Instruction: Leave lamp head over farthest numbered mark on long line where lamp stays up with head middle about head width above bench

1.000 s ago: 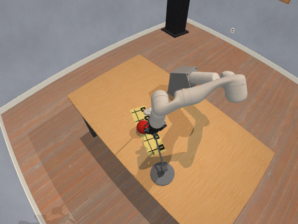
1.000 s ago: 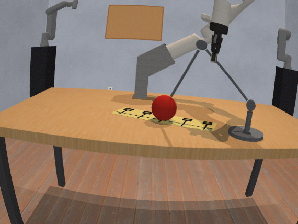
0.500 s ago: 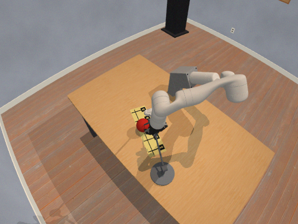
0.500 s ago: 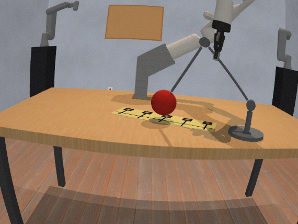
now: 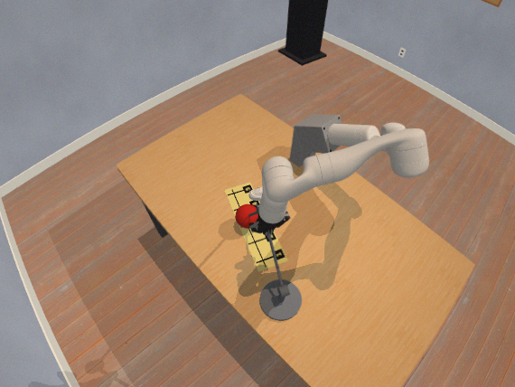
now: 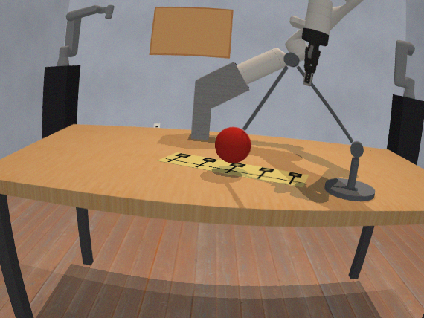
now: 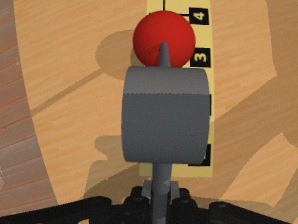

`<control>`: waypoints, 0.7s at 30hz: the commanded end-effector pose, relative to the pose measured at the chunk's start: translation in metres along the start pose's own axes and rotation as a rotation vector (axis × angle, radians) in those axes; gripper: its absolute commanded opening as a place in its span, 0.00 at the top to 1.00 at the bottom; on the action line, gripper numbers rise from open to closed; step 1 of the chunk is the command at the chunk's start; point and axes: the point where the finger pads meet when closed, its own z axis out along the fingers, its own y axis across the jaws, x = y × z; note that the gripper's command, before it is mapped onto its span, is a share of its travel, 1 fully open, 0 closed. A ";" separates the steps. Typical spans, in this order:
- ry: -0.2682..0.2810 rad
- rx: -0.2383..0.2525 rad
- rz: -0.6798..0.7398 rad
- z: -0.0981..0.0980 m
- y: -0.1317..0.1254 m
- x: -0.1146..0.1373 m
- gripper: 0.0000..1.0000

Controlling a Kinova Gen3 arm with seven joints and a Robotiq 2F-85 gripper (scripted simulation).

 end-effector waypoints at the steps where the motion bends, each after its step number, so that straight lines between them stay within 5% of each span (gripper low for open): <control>1: -0.010 0.007 -0.007 -0.008 0.000 -0.009 1.00; 21: -0.010 0.008 -0.007 -0.027 0.000 -0.029 1.00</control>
